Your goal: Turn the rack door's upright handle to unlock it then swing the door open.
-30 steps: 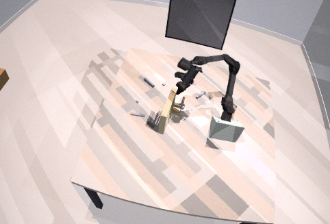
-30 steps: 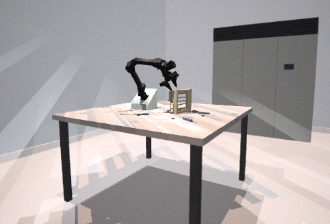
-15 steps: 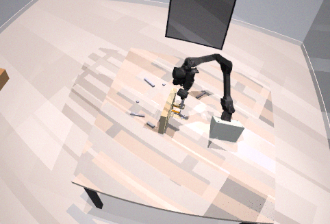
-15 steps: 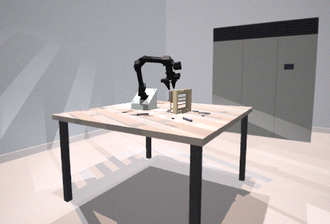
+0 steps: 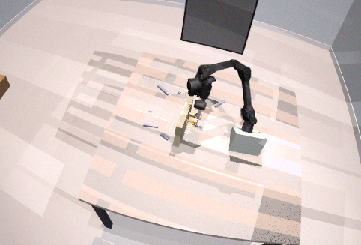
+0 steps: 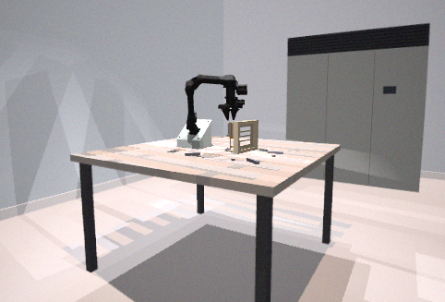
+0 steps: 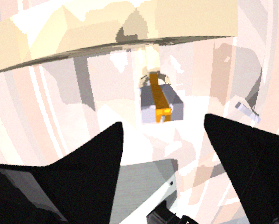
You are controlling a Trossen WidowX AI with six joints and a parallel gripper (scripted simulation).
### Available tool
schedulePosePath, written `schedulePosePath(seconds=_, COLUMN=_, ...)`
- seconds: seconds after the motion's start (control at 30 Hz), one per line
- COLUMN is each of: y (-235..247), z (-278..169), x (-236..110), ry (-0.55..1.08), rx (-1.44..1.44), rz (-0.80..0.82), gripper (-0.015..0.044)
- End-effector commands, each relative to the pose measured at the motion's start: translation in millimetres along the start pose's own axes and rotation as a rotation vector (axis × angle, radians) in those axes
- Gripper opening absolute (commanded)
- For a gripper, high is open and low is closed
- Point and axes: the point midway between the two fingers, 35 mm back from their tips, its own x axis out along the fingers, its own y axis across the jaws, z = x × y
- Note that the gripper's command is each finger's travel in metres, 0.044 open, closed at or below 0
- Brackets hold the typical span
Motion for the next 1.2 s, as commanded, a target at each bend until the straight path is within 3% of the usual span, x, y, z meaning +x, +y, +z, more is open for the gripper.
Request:
schedulePosePath(seconds=0.0, y=-1, z=0, x=7, ry=0.001, rx=-0.006, rz=-0.007, gripper=0.0289)
schedulePosePath(seconds=1.17, y=-2, z=-1, x=63, ry=0.000, rx=-0.006, rz=-0.010, gripper=0.0289)
